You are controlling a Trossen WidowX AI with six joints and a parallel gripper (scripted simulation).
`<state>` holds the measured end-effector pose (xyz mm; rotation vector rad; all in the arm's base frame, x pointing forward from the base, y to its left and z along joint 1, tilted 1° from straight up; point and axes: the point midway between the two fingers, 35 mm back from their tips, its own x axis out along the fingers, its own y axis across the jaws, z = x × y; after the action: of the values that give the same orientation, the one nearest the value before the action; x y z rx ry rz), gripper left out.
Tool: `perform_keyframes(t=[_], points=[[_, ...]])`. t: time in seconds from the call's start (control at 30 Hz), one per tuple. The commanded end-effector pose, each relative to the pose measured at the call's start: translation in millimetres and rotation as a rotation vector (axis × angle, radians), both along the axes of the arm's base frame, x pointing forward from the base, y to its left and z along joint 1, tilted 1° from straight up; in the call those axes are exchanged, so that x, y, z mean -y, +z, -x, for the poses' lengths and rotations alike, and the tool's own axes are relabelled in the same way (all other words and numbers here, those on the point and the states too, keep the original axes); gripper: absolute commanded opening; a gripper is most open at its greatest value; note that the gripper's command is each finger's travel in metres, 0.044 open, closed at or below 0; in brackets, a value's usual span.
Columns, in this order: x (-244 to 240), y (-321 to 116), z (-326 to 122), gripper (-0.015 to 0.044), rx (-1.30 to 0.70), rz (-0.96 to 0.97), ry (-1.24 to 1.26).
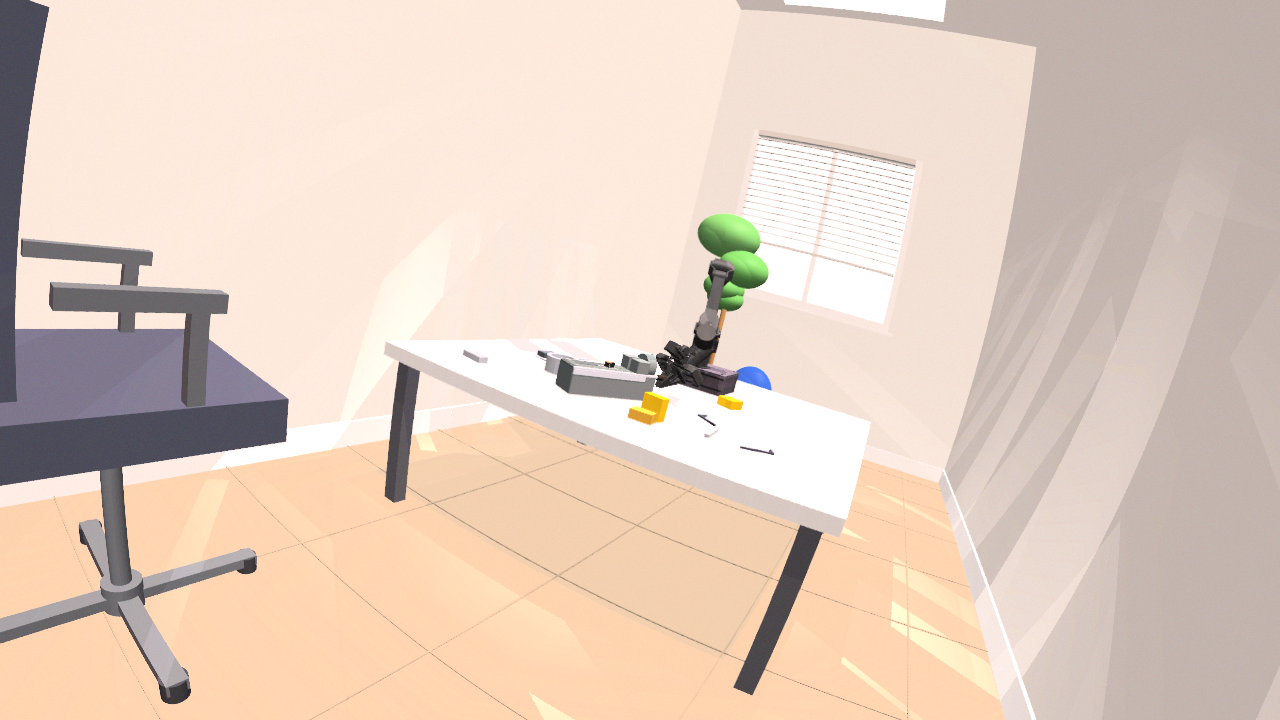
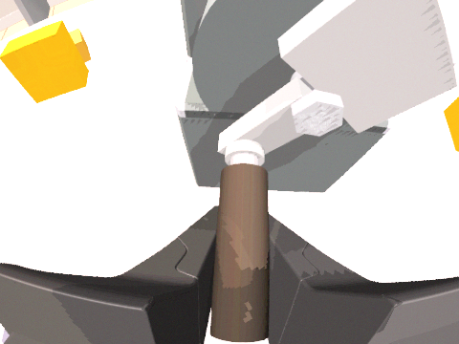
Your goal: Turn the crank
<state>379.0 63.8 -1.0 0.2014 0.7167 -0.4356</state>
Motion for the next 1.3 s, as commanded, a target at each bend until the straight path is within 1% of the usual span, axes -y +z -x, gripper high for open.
perform_keyframes(t=[0.0, 1.27], points=[[6.9, -5.8, 2.9, 0.0, -0.02, 0.004, -0.01], [10.2, -7.2, 4.6, 0.0, -0.02, 0.004, -0.01]])
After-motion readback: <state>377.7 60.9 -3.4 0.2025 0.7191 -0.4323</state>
